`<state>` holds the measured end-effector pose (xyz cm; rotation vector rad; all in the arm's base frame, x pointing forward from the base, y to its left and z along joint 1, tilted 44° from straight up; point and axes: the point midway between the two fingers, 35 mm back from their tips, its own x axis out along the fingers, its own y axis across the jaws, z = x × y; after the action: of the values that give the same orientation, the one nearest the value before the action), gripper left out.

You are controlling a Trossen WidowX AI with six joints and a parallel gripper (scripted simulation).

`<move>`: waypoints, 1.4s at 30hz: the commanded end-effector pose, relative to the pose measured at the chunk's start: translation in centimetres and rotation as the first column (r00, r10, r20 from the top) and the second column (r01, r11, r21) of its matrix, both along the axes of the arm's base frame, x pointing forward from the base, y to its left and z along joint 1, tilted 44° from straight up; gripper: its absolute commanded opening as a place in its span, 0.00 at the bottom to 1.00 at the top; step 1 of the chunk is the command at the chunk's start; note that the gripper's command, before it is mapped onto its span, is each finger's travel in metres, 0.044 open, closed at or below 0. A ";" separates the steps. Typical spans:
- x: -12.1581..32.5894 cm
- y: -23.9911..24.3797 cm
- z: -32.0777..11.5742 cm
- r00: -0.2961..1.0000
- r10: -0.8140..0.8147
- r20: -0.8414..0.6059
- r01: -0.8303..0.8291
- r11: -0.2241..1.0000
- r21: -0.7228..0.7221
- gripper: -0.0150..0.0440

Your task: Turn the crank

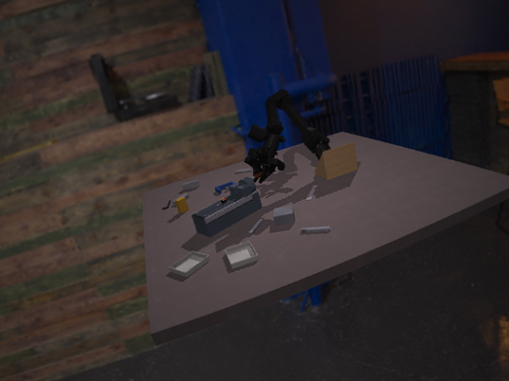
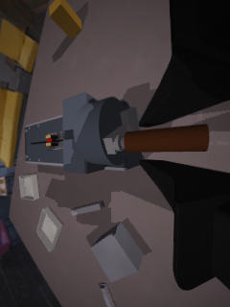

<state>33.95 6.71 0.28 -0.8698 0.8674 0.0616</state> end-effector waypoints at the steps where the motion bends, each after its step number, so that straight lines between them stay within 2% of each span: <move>1: 0.0 0.0 0.0 1.000 -0.001 0.000 0.001 1.000 -0.001 0.70; 8: 0.0 0.0 0.0 1.000 -0.001 0.000 0.001 1.000 -0.001 1.00; 33: -0.1 7.3 7.0 1.000 0.006 -0.010 -0.006 1.000 0.003 1.00; 42: 3.2 8.4 7.2 0.998 -0.065 -0.001 0.065 0.998 -0.012 1.00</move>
<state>35.89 14.75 7.70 -0.8545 0.8807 0.0324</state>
